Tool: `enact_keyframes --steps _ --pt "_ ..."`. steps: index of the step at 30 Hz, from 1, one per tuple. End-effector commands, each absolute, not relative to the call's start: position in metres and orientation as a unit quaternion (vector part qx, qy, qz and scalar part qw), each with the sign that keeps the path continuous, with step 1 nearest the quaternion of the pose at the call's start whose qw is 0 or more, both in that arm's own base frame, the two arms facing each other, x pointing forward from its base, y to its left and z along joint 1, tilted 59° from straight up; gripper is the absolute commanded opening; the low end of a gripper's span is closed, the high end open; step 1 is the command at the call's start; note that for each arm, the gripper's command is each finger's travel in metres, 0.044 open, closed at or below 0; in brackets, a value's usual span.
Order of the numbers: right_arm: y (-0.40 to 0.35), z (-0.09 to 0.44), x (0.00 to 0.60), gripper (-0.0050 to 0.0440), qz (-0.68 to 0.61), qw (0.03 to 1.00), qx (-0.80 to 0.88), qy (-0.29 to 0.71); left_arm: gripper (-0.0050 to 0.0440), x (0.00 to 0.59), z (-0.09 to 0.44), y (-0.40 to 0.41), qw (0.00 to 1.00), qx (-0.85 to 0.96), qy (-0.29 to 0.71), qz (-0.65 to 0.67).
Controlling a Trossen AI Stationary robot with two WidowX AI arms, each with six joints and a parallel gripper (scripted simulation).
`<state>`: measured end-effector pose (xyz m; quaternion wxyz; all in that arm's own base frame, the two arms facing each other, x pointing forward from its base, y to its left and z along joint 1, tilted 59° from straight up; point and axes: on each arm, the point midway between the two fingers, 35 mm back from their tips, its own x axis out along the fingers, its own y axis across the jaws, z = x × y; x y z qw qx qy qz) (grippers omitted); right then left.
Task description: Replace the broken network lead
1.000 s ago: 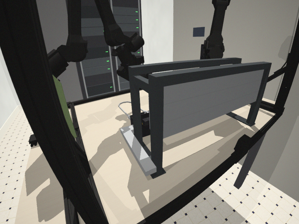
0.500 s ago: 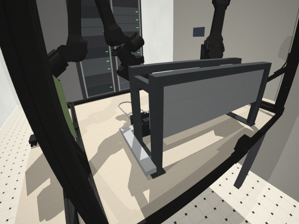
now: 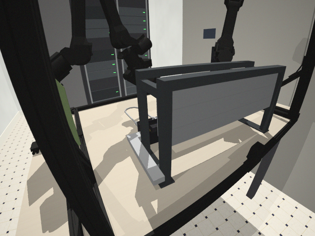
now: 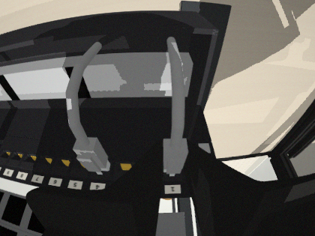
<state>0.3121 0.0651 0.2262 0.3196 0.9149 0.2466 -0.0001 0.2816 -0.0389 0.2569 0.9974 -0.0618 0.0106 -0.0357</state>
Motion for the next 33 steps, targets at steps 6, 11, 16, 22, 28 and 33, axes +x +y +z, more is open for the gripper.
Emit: enact_keyframes --steps 6,11,16,22,28,33 --pt "0.039 0.201 0.302 0.0055 -0.021 0.317 0.919 0.234 0.0440 0.282 0.257 -0.039 0.997 -0.062 0.011 -0.036" --pt "0.039 0.201 0.302 0.0055 -0.021 0.317 0.919 0.234 0.0440 0.282 0.257 -0.039 0.997 -0.062 0.011 -0.036" --pt "0.035 0.200 0.300 0.0055 0.018 0.322 0.911 0.258 0.0440 0.282 0.257 -0.039 0.997 -0.062 0.011 -0.036" --pt "0.035 0.200 0.300 0.0055 0.018 0.322 0.911 0.258 0.0440 0.282 0.257 -0.039 0.997 -0.062 0.011 -0.036" --pt "0.035 0.200 0.300 0.0055 0.018 0.322 0.911 0.258 0.0440 0.282 0.257 -0.039 0.997 -0.062 0.011 -0.036" --pt "0.067 0.227 0.313 0.0055 0.053 0.325 0.902 0.279 0.0440 0.282 0.257 -0.039 0.997 -0.062 0.011 -0.036"
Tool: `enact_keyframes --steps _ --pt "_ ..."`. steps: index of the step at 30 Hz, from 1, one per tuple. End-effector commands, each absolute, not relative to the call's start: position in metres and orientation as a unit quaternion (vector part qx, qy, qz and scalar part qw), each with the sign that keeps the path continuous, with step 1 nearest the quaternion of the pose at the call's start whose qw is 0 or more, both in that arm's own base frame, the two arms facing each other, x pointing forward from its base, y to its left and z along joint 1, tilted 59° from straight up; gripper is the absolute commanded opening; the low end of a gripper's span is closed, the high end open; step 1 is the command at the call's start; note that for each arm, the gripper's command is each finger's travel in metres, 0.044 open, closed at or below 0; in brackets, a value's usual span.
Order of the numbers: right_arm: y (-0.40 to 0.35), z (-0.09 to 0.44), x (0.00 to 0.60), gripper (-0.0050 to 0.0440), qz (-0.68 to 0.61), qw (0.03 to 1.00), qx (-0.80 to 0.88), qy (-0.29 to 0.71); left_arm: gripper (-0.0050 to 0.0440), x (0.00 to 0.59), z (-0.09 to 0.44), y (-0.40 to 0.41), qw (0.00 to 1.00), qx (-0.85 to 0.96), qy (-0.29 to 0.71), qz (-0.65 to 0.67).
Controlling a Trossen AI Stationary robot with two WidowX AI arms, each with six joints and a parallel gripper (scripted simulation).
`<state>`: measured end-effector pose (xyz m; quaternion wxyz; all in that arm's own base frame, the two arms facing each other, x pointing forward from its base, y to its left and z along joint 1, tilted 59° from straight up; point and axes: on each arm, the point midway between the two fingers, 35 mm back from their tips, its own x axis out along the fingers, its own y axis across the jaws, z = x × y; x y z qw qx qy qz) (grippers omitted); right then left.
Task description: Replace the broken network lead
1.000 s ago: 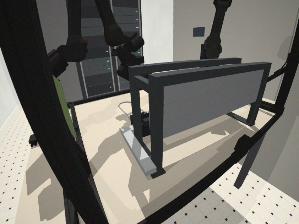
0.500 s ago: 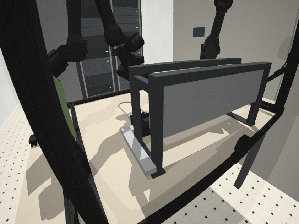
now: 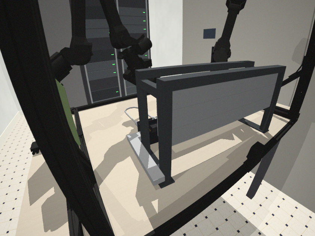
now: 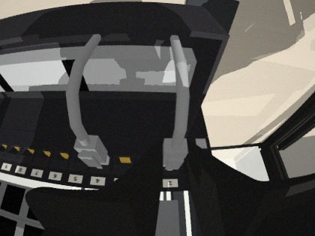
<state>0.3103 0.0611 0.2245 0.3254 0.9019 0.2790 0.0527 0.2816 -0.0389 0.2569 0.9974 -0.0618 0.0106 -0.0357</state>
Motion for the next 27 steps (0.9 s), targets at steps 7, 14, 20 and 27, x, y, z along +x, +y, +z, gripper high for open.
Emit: enact_keyframes --steps 7,14,20,27 --pt "0.0672 0.2270 0.3135 0.0055 0.053 0.325 0.902 0.279 0.0440 0.2816 0.2569 -0.0389 0.997 -0.062 0.011 -0.036" --pt "0.0672 0.2270 0.3135 0.0055 0.053 0.325 0.902 0.279 0.0440 0.2816 0.2569 -0.0389 0.997 -0.062 0.011 -0.036" --pt "0.0611 0.2247 0.3110 0.0176 0.049 0.323 0.904 0.275 0.0440 0.2816 0.2569 -0.0389 0.997 -0.062 0.011 -0.036" --pt "0.0611 0.2247 0.3110 0.0176 0.049 0.323 0.904 0.275 0.0440 0.2816 0.2569 -0.0389 0.997 -0.062 0.011 -0.036"
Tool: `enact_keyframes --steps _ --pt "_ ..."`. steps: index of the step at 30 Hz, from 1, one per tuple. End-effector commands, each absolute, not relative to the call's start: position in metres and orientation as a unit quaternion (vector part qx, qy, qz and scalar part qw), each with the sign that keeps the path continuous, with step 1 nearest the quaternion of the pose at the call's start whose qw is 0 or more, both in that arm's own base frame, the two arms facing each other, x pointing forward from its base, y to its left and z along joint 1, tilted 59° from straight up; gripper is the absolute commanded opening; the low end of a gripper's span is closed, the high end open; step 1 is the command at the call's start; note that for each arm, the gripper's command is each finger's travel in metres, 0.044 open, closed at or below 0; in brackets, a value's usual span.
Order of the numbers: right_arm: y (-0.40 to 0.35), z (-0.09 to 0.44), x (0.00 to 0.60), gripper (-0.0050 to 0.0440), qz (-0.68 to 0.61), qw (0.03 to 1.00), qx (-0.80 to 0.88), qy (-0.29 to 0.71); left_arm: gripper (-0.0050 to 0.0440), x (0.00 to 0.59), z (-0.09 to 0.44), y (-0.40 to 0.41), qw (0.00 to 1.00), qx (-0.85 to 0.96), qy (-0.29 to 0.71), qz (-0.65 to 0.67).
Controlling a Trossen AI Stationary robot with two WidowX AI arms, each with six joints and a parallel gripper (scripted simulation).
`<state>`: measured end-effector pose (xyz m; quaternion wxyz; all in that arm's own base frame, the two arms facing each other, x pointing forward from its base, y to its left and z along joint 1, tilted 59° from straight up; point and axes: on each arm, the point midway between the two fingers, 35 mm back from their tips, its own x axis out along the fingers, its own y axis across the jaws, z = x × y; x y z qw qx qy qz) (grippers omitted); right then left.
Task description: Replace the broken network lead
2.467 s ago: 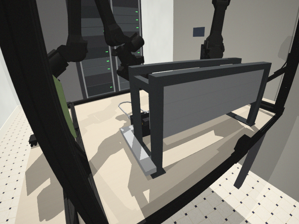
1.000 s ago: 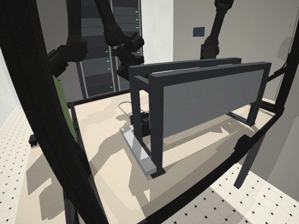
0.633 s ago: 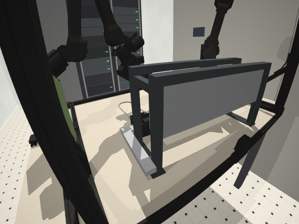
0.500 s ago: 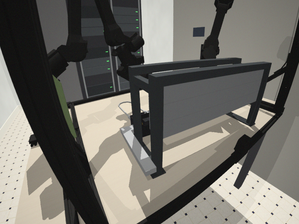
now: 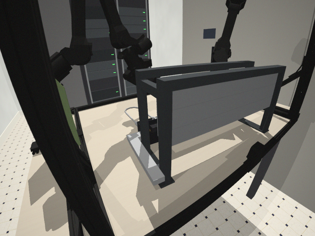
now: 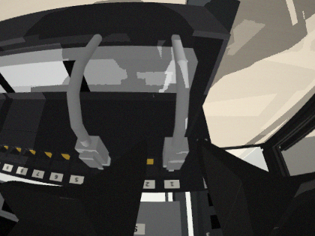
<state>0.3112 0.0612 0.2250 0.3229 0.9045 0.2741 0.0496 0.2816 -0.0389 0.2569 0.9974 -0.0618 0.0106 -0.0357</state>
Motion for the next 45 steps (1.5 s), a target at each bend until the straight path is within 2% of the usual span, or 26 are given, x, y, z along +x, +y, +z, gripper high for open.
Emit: enact_keyframes --steps 1,23,24,40,41,45 --pt "0.061 0.225 0.311 0.0176 0.049 0.323 0.904 0.275 0.0440 0.282 0.257 -0.039 0.997 -0.062 0.011 -0.036" --pt "0.061 0.225 0.311 0.0176 0.049 0.323 0.905 0.274 0.0440 0.282 0.257 -0.039 0.997 -0.062 0.011 -0.036" --pt "0.036 0.236 0.258 0.0176 0.049 0.323 0.905 0.274 0.0440 0.282 0.257 -0.039 0.997 -0.062 0.011 -0.036" --pt "0.036 0.236 0.258 0.0176 0.049 0.323 0.905 0.274 0.0440 0.282 0.257 -0.039 0.997 -0.062 0.011 -0.036" --pt "-0.007 0.198 0.242 0.0176 0.050 0.323 0.905 0.272 0.0440 0.282 0.257 -0.039 0.997 -0.062 0.011 -0.036" --pt "-0.007 0.198 0.242 0.0176 0.050 0.323 0.905 0.272 0.0440 0.282 0.257 -0.039 0.997 -0.062 0.011 -0.036"
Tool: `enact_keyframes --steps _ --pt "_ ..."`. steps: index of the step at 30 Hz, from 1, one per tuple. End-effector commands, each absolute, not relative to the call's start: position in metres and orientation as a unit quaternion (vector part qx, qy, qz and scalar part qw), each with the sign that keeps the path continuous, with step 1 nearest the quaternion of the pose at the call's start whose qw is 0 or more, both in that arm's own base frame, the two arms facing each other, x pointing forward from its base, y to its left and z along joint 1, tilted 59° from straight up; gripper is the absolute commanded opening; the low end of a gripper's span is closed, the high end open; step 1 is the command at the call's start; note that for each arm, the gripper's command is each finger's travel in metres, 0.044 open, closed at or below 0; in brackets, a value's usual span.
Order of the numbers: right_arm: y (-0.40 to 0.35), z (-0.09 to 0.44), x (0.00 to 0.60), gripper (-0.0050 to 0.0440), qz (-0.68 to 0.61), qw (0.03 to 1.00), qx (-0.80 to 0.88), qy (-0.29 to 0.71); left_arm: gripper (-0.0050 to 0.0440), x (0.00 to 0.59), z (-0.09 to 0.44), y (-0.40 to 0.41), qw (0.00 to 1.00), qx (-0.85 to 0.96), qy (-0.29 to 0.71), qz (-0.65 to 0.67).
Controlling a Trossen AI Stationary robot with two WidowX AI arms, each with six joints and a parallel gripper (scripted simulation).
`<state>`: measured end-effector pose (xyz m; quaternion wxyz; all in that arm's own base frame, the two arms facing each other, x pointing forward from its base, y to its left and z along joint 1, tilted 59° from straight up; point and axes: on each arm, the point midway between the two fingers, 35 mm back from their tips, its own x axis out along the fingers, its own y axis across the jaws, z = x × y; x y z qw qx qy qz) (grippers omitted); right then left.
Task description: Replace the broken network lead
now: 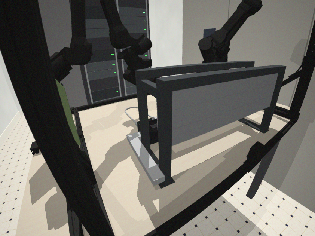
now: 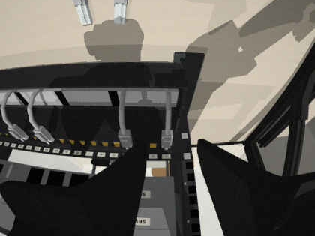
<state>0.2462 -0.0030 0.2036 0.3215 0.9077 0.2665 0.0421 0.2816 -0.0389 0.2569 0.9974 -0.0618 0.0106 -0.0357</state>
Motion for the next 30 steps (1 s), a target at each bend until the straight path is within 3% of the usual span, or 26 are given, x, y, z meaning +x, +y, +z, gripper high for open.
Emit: enact_keyframes --steps 1,29,30 --pt "-0.007 0.198 0.242 0.0176 0.050 0.323 0.905 0.272 0.0440 0.282 0.257 -0.039 0.997 -0.062 0.011 -0.036" --pt "-0.027 0.180 0.234 0.0176 0.049 0.322 0.906 0.271 0.0440 0.282 0.257 -0.039 0.997 -0.062 0.011 -0.036" --pt "-0.009 0.230 0.263 0.0176 0.008 0.320 0.914 0.249 0.0440 0.282 0.257 -0.039 0.997 -0.062 0.011 -0.036"
